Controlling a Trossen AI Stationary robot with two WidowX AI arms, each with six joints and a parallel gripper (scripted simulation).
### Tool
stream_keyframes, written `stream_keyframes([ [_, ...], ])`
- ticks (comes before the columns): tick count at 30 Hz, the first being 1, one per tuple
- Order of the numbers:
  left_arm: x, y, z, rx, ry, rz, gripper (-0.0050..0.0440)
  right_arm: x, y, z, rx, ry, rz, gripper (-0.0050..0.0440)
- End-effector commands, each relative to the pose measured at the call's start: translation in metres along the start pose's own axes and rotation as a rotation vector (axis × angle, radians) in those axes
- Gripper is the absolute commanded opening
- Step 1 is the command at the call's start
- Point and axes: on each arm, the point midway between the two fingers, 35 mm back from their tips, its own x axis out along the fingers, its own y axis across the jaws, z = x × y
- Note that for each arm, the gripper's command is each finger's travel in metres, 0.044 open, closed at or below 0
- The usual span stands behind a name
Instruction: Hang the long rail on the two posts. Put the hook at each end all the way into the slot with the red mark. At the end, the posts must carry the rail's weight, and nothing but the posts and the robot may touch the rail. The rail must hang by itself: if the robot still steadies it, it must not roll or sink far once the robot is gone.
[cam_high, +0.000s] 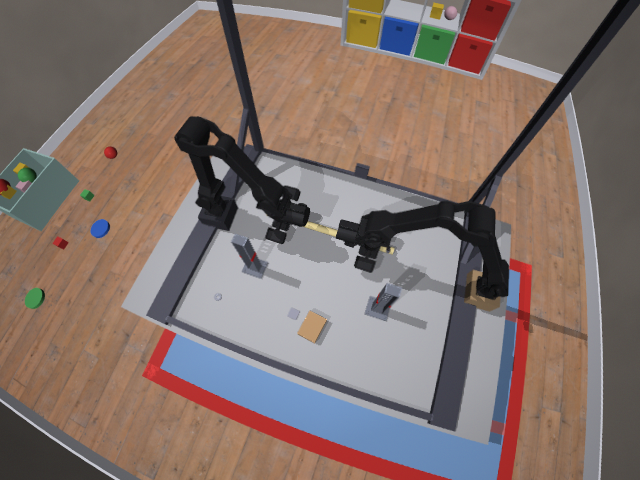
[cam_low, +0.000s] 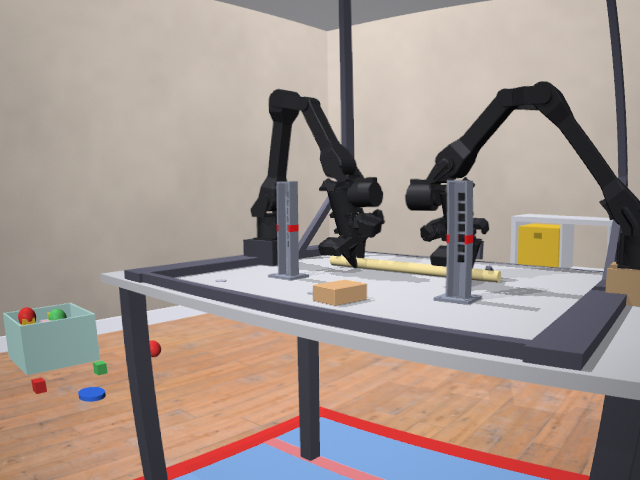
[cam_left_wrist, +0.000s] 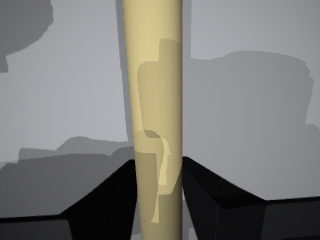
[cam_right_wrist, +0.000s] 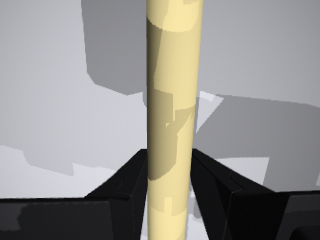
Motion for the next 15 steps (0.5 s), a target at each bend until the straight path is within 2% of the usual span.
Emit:
stream_keyframes([
  [1,-0.008,-0.003,0.006,0.015,-0.031,-0.003,-0.005,0.001,0.0,0.0,-0.003,-0.002,0.002,0.012],
  [7,-0.008,-0.003,0.006,0.015,-0.031,-0.003,-0.005,0.001,0.0,0.001,-0.003,-0.002,0.002,0.0264],
  [12,-0.008,-0.003,0.006,0.015,-0.031,-0.003,-0.005,0.001,0.0,0.002,-0.003,-0.002,0.002,0.0265],
  [15,-0.008,-0.003,0.006,0.015,-0.031,-0.003,-0.005,-0.009,-0.001,0.006,-0.007,-0.013,-0.003,0.0337],
])
